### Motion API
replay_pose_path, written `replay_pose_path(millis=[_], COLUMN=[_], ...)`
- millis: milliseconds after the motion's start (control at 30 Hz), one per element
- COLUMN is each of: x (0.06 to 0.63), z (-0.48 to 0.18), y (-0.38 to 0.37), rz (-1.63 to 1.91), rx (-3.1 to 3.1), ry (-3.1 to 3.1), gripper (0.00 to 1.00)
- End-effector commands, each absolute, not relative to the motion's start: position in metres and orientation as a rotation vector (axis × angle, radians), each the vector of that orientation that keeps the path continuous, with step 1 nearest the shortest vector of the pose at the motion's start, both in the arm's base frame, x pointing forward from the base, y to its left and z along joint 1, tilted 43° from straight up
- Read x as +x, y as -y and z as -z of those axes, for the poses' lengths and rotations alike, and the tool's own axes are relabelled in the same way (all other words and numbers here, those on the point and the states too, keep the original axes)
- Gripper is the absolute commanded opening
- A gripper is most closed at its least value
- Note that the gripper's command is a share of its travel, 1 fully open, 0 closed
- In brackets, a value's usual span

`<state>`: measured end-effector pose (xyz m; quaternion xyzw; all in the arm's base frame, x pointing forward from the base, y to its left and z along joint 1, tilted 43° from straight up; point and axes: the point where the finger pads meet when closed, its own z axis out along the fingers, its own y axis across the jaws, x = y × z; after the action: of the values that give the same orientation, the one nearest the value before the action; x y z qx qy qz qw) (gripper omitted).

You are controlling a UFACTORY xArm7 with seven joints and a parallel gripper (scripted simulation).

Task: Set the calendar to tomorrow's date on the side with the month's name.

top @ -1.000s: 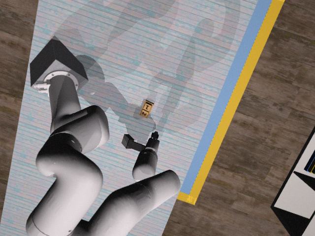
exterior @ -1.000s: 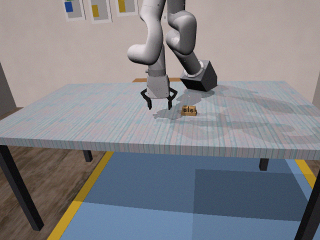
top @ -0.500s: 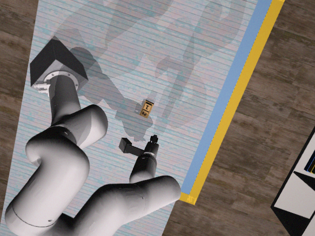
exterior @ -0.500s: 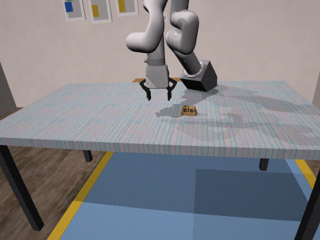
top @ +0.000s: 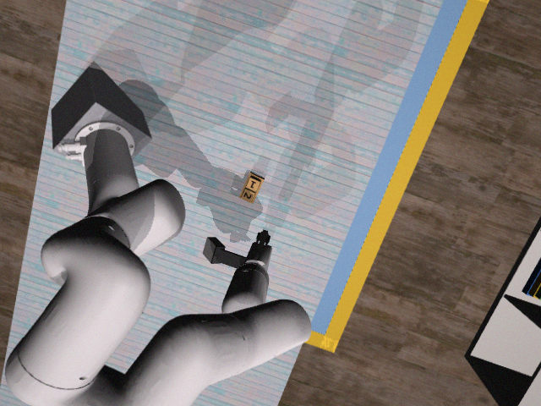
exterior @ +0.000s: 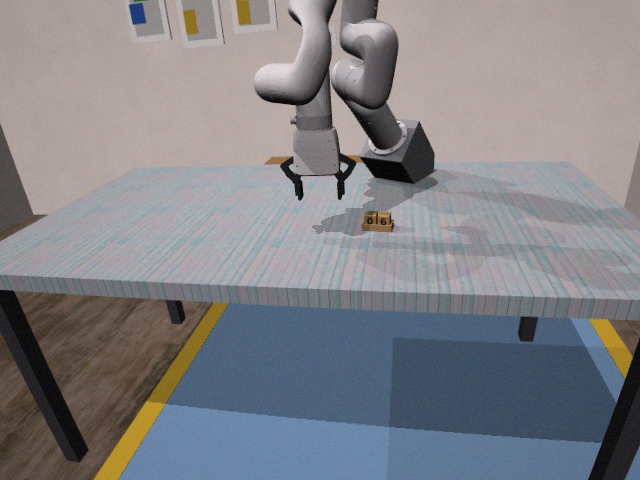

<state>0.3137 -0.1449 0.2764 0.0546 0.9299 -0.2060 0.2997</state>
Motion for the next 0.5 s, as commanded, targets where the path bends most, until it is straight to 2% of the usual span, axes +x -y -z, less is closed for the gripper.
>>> replay_pose_path(millis=[0, 467], x=[0.313, 0.302], z=[-0.263, -0.230], y=[0.126, 0.084], rz=[0.607, 0.786], rx=[-0.073, -0.722], ry=[-2.508, -2.511], gripper=[1.00, 1.00])
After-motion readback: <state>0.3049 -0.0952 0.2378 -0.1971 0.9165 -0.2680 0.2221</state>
